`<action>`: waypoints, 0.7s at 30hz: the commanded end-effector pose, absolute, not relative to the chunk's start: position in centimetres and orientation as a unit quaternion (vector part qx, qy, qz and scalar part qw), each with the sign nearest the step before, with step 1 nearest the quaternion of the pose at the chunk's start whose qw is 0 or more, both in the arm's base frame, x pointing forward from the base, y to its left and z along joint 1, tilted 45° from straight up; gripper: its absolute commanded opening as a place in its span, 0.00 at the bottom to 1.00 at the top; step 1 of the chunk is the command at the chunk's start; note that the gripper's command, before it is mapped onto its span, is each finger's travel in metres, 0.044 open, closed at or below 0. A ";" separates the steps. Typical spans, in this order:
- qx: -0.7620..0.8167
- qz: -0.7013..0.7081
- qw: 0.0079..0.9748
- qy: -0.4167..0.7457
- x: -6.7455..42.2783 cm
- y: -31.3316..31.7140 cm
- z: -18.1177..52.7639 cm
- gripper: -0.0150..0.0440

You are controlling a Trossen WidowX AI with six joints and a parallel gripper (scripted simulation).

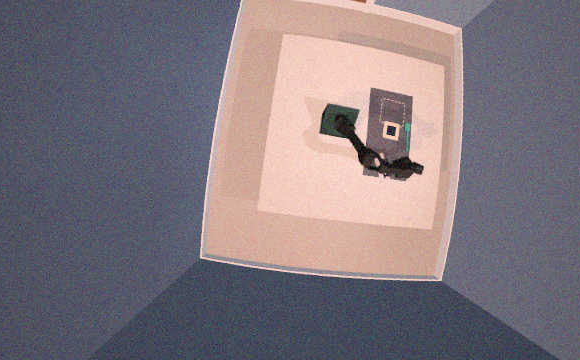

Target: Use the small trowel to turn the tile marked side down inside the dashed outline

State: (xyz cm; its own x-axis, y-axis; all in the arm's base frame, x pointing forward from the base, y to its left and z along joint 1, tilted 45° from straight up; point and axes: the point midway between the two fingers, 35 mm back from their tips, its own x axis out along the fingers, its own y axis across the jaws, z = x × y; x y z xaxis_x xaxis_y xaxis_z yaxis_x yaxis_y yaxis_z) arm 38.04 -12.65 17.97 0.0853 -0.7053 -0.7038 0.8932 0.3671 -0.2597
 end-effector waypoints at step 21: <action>0.236 -0.428 0.764 0.421 36.3 -14.1 16.6 0.76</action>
